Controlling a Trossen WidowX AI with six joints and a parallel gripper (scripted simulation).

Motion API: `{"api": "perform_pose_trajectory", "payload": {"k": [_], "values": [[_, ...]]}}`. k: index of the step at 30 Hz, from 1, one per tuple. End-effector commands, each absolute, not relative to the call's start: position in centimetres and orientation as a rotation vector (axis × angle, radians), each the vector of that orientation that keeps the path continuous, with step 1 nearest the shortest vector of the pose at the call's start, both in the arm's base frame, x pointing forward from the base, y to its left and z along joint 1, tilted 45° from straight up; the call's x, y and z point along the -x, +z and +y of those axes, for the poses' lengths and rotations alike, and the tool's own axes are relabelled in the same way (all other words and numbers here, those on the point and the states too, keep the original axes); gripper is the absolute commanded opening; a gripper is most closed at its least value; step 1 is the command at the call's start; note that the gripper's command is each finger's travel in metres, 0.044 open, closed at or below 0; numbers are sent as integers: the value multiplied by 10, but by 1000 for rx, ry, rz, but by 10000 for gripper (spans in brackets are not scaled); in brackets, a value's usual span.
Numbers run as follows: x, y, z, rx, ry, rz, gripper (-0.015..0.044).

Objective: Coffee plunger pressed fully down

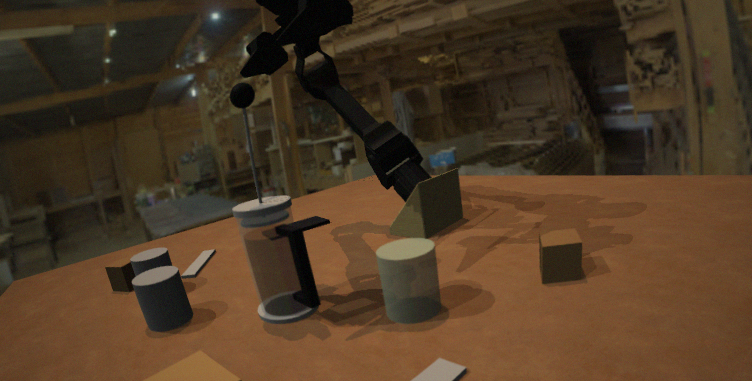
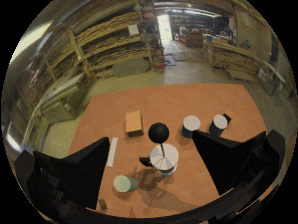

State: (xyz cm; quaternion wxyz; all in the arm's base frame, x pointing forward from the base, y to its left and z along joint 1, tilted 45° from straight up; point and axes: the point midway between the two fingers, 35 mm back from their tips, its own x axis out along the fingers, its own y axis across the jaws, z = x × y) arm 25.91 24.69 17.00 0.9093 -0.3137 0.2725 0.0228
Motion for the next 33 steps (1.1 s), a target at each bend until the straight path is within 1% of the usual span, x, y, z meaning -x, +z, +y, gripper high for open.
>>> {"api": "perform_pose_trajectory", "payload": {"k": [1,11,33], "values": [[-261,157,231,817,-4,487,440],[-264,156,231,817,-4,488,440],[-295,141,224,816,-4,486,440]]}}
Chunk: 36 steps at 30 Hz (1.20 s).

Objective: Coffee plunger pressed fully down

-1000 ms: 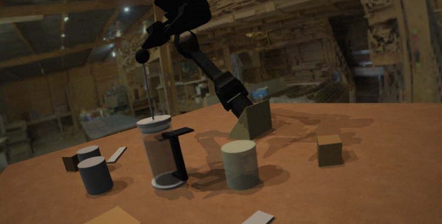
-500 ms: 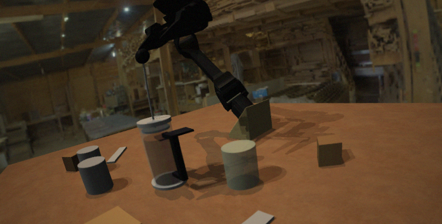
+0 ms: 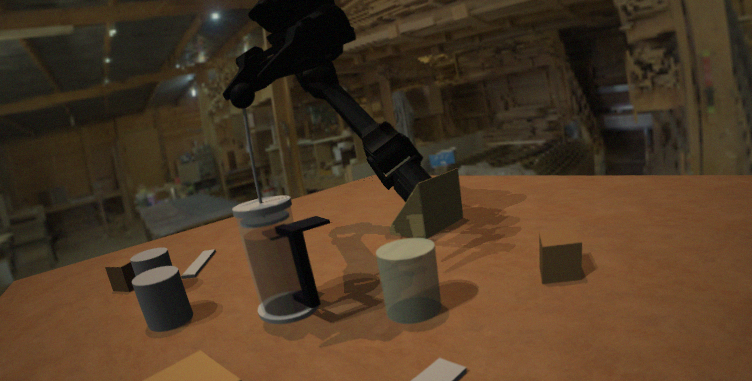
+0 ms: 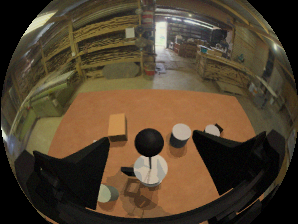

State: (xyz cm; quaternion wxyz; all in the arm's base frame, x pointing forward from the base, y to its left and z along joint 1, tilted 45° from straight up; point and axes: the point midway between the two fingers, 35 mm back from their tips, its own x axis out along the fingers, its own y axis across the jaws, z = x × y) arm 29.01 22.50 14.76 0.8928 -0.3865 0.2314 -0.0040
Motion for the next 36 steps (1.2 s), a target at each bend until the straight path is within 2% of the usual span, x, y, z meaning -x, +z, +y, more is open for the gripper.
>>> {"api": "perform_pose_trajectory", "payload": {"k": [1,4,16,36], "values": [[-296,141,223,816,-4,486,440],[-297,140,223,816,-4,485,440],[-297,140,223,816,-4,485,125],[-301,129,215,815,-4,488,125]]}}
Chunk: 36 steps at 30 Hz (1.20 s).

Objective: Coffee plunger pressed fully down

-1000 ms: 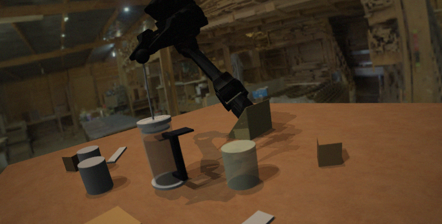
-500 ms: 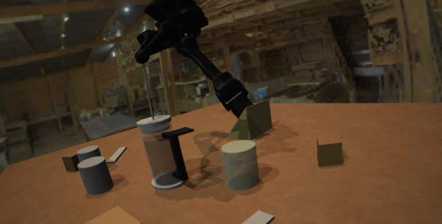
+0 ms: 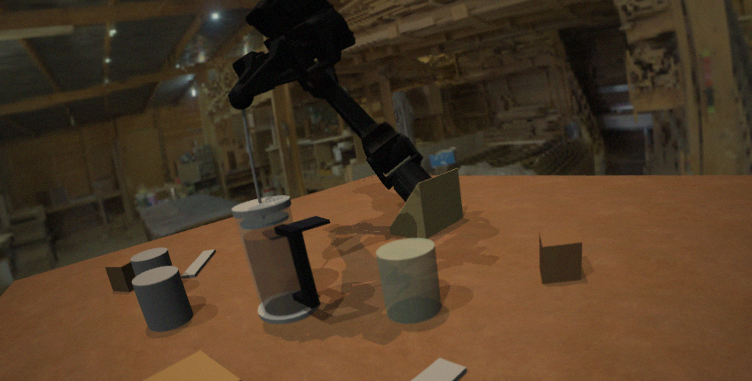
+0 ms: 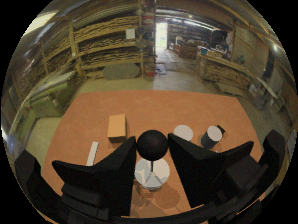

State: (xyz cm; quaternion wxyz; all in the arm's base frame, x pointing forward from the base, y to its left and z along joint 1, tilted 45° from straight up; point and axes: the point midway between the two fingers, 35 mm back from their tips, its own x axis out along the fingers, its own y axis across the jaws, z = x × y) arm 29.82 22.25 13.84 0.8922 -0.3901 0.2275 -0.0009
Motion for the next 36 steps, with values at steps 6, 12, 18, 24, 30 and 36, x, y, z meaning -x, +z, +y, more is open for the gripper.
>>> {"api": "perform_pose_trajectory", "payload": {"k": [6,12,18,24,30,36], "values": [[-303,121,210,815,-4,489,125],[-305,114,204,814,-3,491,125],[-307,106,198,814,-3,491,125],[-308,99,191,814,-3,491,125],[-310,92,185,814,-3,491,125],[-311,85,178,814,-3,490,125]]}}
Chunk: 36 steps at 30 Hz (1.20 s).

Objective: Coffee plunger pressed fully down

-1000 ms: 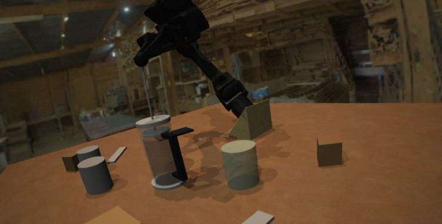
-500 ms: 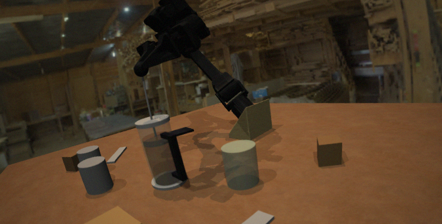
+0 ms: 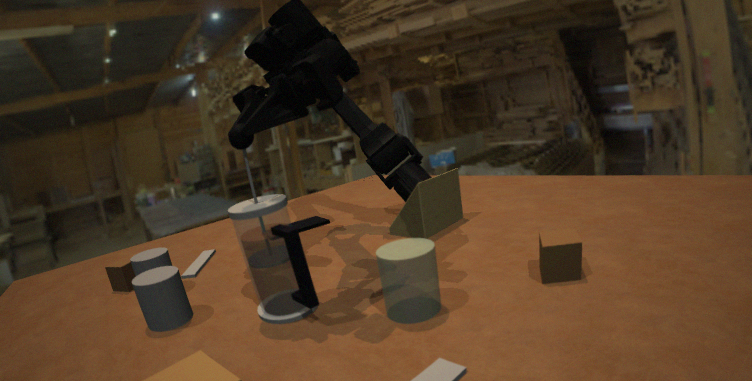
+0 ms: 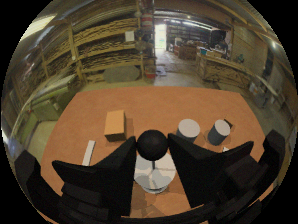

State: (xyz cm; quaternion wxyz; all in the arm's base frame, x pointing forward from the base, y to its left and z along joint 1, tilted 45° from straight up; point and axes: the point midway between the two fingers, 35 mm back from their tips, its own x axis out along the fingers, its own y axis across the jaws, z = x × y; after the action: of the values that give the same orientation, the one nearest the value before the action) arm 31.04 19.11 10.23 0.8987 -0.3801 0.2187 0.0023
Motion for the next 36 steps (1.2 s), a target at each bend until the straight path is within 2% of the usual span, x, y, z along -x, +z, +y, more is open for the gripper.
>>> {"api": "perform_pose_trajectory", "payload": {"k": [1,36], "values": [[-312,84,176,814,-3,490,125],[-320,65,155,818,-5,482,125]]}}
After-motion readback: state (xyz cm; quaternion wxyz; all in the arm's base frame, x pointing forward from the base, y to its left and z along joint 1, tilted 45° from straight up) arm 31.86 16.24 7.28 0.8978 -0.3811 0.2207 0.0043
